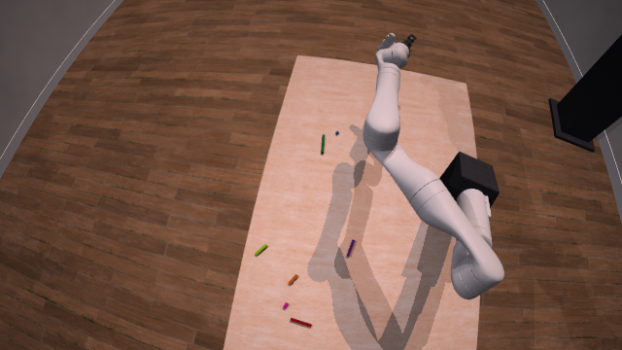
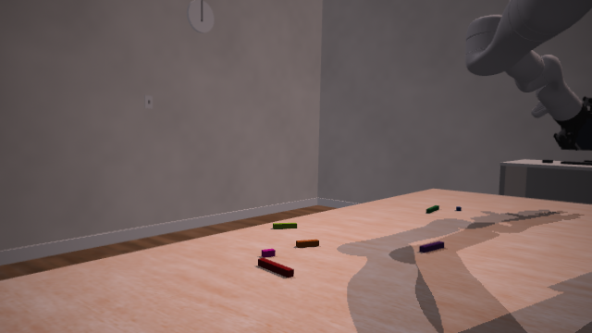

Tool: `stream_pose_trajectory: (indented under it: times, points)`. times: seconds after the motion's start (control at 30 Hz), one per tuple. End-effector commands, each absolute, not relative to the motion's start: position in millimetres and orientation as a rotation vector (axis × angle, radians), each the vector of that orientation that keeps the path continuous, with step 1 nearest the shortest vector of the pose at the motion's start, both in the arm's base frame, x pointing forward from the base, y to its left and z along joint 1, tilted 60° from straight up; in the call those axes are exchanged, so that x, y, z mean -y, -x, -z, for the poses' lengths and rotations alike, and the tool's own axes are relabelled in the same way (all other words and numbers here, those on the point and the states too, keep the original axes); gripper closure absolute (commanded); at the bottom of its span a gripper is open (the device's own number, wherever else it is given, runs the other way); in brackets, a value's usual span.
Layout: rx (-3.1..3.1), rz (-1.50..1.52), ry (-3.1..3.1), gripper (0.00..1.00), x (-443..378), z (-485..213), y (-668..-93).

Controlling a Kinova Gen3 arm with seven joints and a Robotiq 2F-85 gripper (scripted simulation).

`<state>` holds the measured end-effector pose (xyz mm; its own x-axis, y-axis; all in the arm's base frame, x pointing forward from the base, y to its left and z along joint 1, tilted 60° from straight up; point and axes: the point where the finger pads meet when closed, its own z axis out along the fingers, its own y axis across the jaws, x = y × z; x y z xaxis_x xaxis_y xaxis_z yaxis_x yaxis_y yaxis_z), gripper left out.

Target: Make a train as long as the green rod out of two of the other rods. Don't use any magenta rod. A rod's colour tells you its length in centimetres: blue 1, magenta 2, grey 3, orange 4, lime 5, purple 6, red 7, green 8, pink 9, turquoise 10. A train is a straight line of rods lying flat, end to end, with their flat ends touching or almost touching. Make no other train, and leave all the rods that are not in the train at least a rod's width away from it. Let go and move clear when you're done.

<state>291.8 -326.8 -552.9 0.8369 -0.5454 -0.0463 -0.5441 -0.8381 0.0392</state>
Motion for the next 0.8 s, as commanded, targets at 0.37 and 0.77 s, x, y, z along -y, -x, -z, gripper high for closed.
stream_pose_trajectory:
  times: [0.37,0.77]
  points:
    - [0.887,0.085,-2.986,0.00,328,552,-292]
    - [0.867,0.108,-3.044,0.00,313,547,-296]
